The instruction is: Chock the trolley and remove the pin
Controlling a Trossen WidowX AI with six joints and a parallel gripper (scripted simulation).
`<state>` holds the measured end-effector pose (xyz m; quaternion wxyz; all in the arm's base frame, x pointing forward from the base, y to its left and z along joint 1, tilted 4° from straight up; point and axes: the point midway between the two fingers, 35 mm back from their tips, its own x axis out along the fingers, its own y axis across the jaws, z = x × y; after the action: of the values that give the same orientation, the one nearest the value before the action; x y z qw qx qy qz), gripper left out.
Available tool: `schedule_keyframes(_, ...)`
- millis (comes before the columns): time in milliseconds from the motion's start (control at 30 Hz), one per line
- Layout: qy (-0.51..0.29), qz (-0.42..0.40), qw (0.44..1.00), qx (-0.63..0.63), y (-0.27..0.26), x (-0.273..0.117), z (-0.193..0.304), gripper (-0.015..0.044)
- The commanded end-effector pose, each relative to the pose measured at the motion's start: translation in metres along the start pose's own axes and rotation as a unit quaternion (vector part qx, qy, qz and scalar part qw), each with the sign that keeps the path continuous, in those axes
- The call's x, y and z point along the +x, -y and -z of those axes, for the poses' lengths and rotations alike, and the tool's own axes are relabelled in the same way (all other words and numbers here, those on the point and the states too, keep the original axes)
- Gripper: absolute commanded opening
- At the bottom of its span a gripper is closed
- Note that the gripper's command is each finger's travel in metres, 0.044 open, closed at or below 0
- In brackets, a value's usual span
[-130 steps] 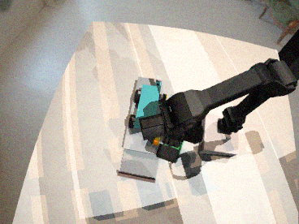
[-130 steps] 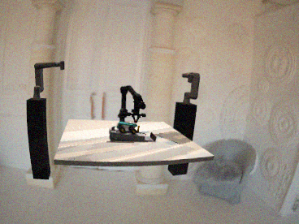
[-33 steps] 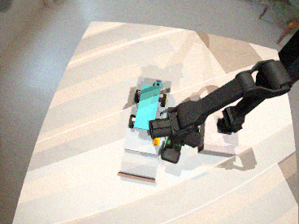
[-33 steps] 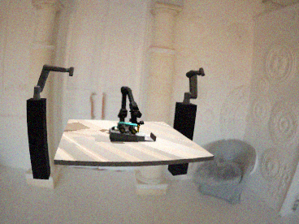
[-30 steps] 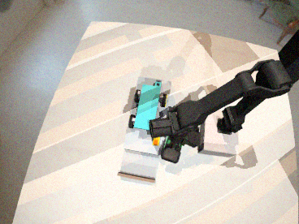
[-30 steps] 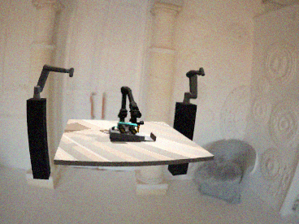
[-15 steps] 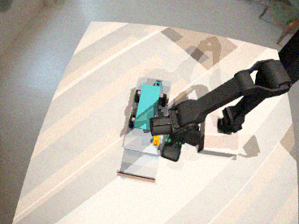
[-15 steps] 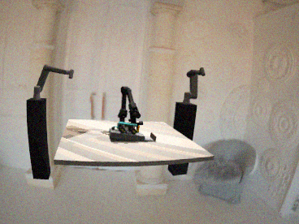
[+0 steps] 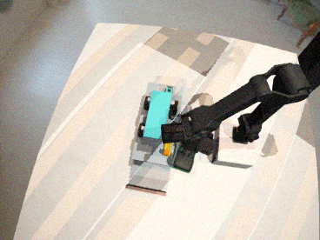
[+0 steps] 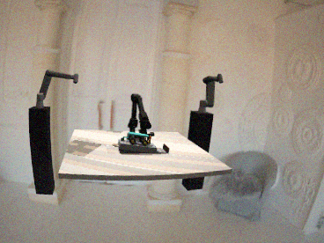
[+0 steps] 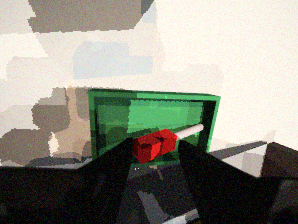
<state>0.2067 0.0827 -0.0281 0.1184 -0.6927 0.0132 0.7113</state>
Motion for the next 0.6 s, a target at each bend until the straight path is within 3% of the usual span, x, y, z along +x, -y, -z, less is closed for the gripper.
schedule_keyframes(0,0.002,0.001,1.0,-0.001,-0.0024,0.0021,-0.0015,0.019)
schedule_keyframes(467,0.002,0.001,1.0,-0.001,-0.0069,0.0056,-0.0039,0.019)
schedule_keyframes(567,0.0,0.0,1.0,0.0,-0.0055,0.0039,-0.0014,0.0269)
